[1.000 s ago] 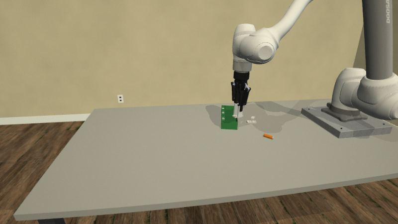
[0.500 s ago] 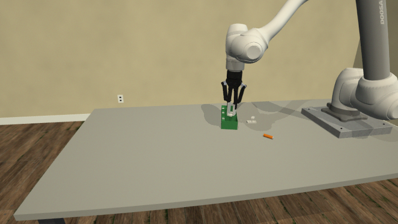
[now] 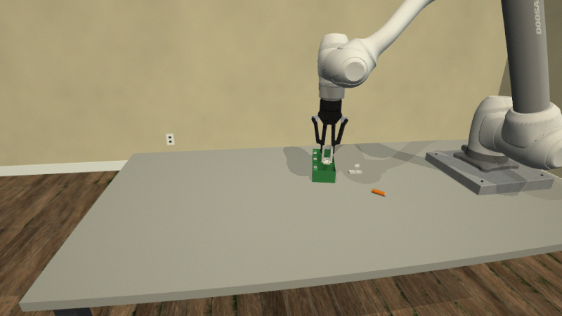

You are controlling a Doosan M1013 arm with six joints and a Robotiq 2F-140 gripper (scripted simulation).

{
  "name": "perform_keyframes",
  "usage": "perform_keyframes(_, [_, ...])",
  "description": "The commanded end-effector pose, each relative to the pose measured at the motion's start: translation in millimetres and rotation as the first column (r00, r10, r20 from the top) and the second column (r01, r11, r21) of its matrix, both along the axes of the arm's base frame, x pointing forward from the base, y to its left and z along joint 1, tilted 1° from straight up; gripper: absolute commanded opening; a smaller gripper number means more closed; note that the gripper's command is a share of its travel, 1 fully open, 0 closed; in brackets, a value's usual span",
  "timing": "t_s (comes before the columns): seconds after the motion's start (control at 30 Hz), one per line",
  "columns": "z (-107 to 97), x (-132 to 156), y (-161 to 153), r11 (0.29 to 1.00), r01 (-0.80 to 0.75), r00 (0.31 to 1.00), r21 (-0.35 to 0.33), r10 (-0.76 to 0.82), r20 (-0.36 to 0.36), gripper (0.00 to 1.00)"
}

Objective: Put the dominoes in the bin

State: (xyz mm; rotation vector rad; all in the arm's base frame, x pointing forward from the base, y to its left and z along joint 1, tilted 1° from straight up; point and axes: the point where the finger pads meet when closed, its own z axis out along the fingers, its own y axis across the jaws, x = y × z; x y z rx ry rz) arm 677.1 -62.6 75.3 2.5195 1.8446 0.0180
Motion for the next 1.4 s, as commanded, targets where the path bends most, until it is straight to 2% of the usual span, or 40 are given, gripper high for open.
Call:
perform_keyframes(0.0, [0.1, 0.0, -0.1, 1.000, -0.002, 1.000, 0.002, 0.002, 0.000, 0.13])
perform_keyframes(0.33, [0.1, 0.0, -0.4, 1.000, -0.002, 1.000, 0.002, 0.002, 0.000, 0.13])
perform_keyframes(1.13, [-43.9, 0.9, -0.7, 1.000, -0.002, 1.000, 0.002, 0.002, 0.000, 0.13])
perform_keyframes(1.37, [-44.3, 0.9, -0.7, 1.000, -0.002, 1.000, 0.002, 0.002, 0.000, 0.13])
